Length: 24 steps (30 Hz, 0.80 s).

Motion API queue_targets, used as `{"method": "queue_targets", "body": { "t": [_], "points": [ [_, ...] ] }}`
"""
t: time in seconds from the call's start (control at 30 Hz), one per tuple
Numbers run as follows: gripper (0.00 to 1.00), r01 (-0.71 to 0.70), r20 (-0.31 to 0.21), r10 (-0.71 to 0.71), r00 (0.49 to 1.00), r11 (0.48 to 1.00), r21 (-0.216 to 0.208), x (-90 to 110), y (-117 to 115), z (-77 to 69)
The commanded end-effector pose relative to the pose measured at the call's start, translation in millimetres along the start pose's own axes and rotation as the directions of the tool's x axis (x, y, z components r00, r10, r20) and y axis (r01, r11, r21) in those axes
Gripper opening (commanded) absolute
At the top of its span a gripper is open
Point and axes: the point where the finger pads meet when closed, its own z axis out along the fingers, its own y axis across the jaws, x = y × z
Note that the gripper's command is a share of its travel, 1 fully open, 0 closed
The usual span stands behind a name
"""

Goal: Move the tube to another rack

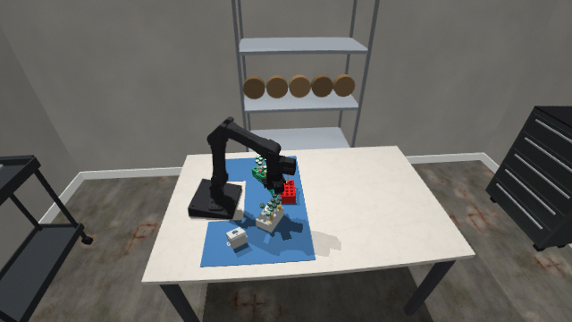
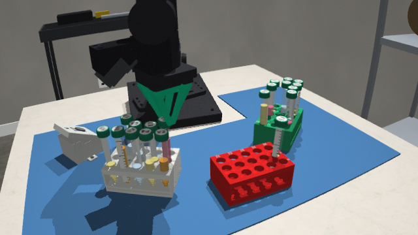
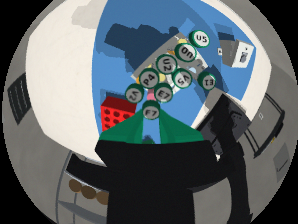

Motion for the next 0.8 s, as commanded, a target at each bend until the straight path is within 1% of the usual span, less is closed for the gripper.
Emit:
{"method": "queue_targets", "body": {
  "t": [0.0,0.43,0.77],
  "points": [
    [0.0,-0.001,0.014,0.001,1.0,1.0,0.002,-2.3,-1.3,-1.9],
    [0.0,-0.001,0.014,0.001,1.0,1.0,0.002,-2.7,-1.5,4.6],
    [0.0,-0.001,0.014,0.001,1.0,1.0,0.002,-2.8,-1.6,6.8]
  ]
}}
